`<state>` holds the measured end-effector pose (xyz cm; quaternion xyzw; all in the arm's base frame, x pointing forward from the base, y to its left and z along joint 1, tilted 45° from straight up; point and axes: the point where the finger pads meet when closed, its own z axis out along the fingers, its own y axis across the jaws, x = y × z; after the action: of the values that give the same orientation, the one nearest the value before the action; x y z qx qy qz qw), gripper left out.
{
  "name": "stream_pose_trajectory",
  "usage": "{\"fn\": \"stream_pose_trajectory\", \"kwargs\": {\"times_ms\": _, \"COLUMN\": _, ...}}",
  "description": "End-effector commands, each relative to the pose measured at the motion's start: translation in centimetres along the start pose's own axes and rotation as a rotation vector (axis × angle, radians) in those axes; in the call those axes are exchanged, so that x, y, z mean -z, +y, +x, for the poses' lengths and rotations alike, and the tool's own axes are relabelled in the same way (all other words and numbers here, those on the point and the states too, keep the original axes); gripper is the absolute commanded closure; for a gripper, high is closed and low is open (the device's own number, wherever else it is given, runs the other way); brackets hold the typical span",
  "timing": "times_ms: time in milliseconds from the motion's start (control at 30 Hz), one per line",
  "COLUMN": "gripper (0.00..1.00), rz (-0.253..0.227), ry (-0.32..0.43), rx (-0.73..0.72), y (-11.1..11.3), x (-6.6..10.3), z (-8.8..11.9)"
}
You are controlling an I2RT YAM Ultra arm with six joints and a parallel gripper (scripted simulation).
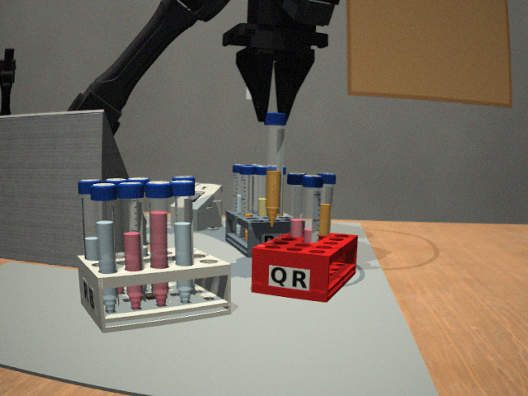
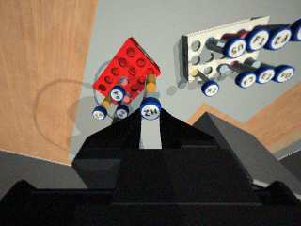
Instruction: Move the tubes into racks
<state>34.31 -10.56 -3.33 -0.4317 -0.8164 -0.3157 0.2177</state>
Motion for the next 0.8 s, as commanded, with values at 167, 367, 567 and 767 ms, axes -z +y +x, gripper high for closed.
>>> {"fn": "stream_pose_trajectory", "kwargs": {"times_ms": 167, "gripper": 1.0, "rz": -0.015, "ry": 0.0, "rx": -0.012, "y": 0.52, "x": 0.83, "z": 1.06}}
{"fn": "stream_pose_trajectory", "kwargs": {"times_ms": 367, "gripper": 1.0, "rz": -0.011, "ry": -0.013, "rx": 0.0, "y": 0.34, "x": 0.74, "z": 0.26}}
{"fn": "stream_pose_trajectory", "kwargs": {"times_ms": 567, "gripper": 1.0, "rz": -0.011, "ry": -0.013, "rx": 0.0, "y": 0.34, "x": 0.74, "z": 0.26}}
{"fn": "stream_pose_trajectory", "kwargs": {"times_ms": 767, "gripper": 1.0, "rz": -0.025, "ry": -0.033, "rx": 0.004, "y": 0.67, "x": 1.29, "z": 0.24}}
